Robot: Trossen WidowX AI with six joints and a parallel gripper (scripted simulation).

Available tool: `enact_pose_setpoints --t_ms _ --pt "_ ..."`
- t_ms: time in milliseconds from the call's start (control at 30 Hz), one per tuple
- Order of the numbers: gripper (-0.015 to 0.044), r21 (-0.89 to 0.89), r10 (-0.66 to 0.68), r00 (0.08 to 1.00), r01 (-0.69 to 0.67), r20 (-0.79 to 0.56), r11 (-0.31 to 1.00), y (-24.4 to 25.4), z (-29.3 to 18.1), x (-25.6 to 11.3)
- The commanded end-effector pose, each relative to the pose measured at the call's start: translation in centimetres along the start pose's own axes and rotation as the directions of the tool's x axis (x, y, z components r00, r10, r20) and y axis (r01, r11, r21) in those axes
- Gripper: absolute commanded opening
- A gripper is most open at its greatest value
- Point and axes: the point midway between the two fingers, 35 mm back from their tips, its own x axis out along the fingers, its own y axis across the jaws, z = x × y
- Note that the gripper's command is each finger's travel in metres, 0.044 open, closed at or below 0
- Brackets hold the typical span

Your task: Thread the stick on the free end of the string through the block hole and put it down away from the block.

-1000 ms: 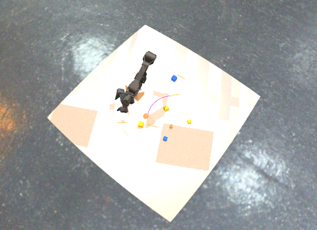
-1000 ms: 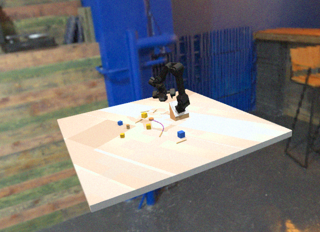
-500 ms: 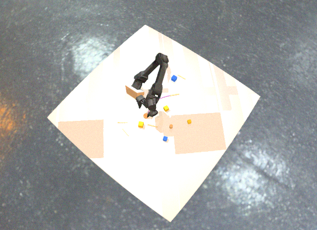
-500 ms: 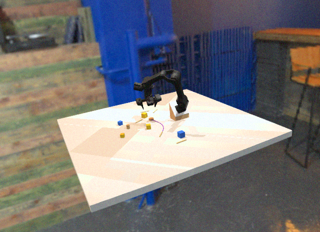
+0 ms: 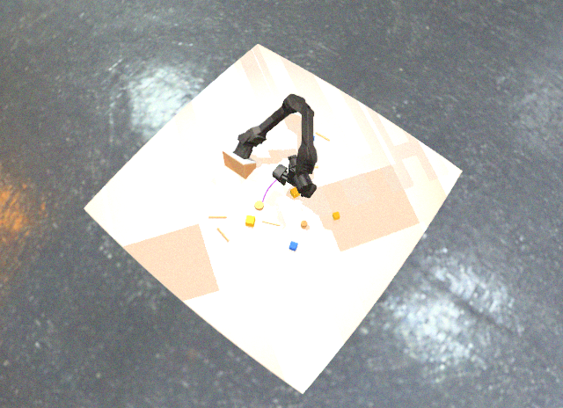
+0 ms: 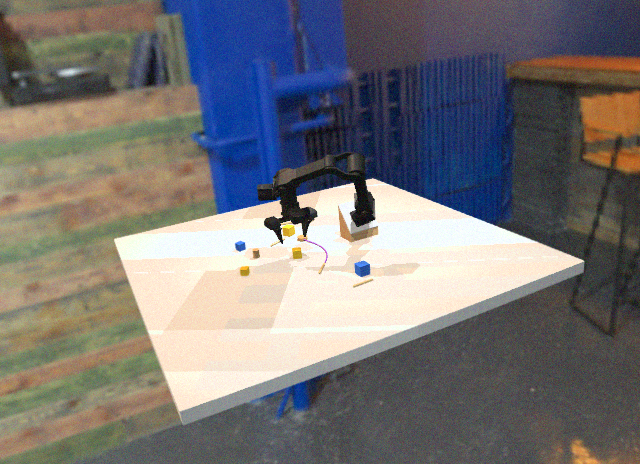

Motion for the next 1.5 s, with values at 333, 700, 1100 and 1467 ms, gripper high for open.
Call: enact_pose_setpoints --t_ms 333,700,1100,1467 --pt "0.044 -0.006 -0.005 1.0 0.005 0.019 1.0 -0.4 0.73 0.03" --pt "0.0245 -0.008 -0.004 1.0 0.004 0.014 1.0 -0.33 0.57 0.02" --pt "0.0219 -0.008 -0.005 1.0 0.005 0.014 1.0 -0.33 0.55 0.0" --pt "0.0 -0.008 -0.005 1.0 0.005 0.014 1.0 -0.33 0.55 0.0"
